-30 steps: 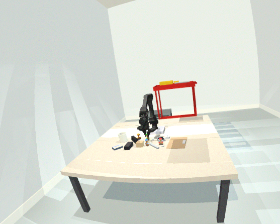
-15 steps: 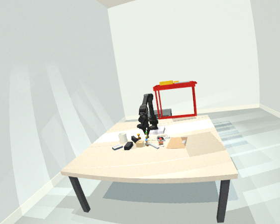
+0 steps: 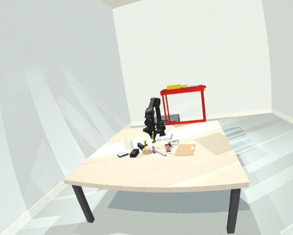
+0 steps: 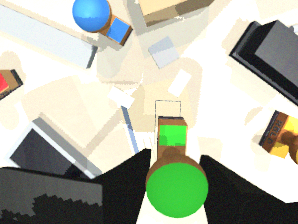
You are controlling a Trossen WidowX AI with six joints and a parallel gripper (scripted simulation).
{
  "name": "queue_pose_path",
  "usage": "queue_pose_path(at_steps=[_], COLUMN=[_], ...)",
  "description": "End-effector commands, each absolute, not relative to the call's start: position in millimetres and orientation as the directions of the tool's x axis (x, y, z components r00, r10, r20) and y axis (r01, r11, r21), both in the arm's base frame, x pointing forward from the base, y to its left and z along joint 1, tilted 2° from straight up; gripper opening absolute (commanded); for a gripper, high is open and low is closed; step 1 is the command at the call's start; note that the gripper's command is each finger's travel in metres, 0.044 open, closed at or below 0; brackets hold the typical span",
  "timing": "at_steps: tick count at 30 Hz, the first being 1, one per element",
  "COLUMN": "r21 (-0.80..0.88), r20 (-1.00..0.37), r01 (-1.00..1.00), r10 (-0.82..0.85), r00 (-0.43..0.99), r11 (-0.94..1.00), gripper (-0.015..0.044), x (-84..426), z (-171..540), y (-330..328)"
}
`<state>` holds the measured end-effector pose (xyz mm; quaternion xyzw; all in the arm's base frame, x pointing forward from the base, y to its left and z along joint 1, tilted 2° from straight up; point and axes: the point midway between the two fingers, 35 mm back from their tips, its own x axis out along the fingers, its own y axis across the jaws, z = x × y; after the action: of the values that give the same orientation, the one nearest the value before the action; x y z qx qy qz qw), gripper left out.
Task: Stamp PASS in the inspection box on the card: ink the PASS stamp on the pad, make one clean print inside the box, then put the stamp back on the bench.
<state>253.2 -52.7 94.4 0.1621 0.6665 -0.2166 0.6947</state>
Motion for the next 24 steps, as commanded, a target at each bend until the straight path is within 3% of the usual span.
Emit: queue_pose_path(at_steps=[1,10,24], r21=[-0.066,-0.066,-0.066], r20=[-0.996,-0.996,-0.996], r01=[0.520,0.520,0.521], r10=[-0.088,-0.088,-0.091], r00=[0.019,0.019,0.022], r11=[0.852,0.852,0.851], gripper=[0.0000,0.0000,0.0000], x=[253,254,301], z=[103,113,123], y=[-53,-54,-95])
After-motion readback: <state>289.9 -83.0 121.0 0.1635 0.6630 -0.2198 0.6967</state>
